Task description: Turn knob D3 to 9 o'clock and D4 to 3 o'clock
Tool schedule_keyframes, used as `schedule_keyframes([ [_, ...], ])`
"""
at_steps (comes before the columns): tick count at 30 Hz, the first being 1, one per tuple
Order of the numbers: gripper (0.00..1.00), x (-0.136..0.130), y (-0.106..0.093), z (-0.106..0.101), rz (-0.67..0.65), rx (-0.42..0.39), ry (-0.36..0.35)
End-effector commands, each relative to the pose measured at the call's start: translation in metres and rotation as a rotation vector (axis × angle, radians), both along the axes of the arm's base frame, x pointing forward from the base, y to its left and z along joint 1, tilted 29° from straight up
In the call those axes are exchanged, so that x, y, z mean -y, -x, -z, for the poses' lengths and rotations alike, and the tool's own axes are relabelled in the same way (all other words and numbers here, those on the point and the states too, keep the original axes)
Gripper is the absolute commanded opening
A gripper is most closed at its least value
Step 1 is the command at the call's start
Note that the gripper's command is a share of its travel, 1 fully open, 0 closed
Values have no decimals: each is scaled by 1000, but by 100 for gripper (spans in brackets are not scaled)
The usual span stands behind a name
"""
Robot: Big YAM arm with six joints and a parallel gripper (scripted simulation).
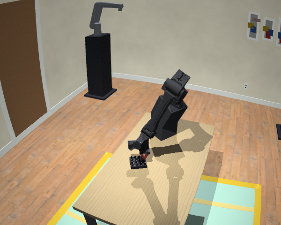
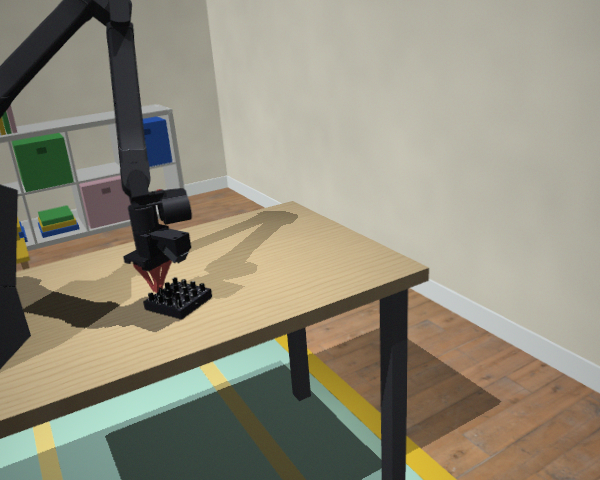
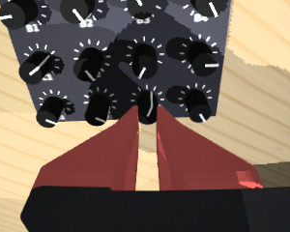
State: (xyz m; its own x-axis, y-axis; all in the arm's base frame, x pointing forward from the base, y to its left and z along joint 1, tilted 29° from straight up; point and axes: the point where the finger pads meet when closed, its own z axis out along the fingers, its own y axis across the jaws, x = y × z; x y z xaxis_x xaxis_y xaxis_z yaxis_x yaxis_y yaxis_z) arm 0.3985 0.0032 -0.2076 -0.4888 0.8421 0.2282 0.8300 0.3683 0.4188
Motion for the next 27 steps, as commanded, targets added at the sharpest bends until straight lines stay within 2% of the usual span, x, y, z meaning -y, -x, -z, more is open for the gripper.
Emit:
schedule_keyframes([
  [1,8,3,-7,-2,10,15,5],
  [27,8,2,-7,-3,-121,74,45],
])
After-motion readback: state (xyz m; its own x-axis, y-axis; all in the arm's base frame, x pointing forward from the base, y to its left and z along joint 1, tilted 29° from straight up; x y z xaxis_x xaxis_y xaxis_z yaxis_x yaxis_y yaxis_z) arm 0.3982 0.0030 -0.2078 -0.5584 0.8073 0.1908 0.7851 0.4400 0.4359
